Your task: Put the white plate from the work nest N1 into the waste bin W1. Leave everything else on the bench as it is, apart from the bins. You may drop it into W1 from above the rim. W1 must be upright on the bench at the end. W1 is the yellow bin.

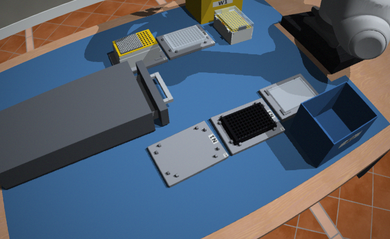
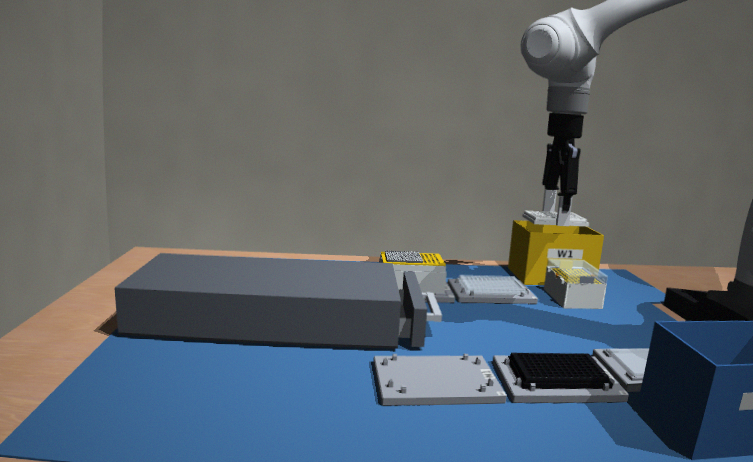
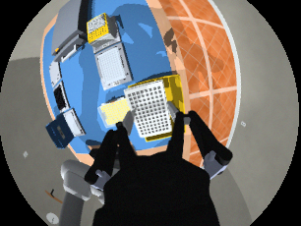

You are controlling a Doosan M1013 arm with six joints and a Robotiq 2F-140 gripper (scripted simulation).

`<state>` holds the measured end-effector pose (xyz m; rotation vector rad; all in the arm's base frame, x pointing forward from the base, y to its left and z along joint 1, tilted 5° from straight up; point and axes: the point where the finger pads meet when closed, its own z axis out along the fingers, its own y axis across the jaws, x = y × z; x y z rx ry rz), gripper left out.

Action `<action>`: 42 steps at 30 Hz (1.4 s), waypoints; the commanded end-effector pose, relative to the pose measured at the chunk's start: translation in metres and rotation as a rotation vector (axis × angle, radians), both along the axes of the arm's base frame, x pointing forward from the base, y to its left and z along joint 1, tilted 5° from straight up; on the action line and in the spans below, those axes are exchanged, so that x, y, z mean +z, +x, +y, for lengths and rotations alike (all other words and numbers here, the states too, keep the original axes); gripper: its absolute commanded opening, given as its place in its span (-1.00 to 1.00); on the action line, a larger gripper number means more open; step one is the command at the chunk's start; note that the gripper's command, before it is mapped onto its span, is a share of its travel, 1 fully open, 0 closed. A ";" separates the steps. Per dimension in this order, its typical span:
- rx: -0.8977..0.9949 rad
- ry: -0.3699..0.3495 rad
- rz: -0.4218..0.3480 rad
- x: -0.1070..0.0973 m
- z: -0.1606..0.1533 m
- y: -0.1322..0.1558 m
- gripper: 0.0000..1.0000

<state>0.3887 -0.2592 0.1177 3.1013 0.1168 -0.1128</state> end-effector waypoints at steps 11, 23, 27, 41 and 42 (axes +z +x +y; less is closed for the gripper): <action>0.000 0.000 0.000 0.002 -0.029 -0.017 -0.80; 0.000 0.000 0.000 0.002 -0.029 -0.017 -0.80; 0.000 0.000 0.000 0.002 -0.029 -0.017 -0.80; 0.000 0.000 0.000 -0.007 -0.029 -0.018 -0.80; 0.000 0.000 0.000 -0.008 -0.029 -0.018 -0.80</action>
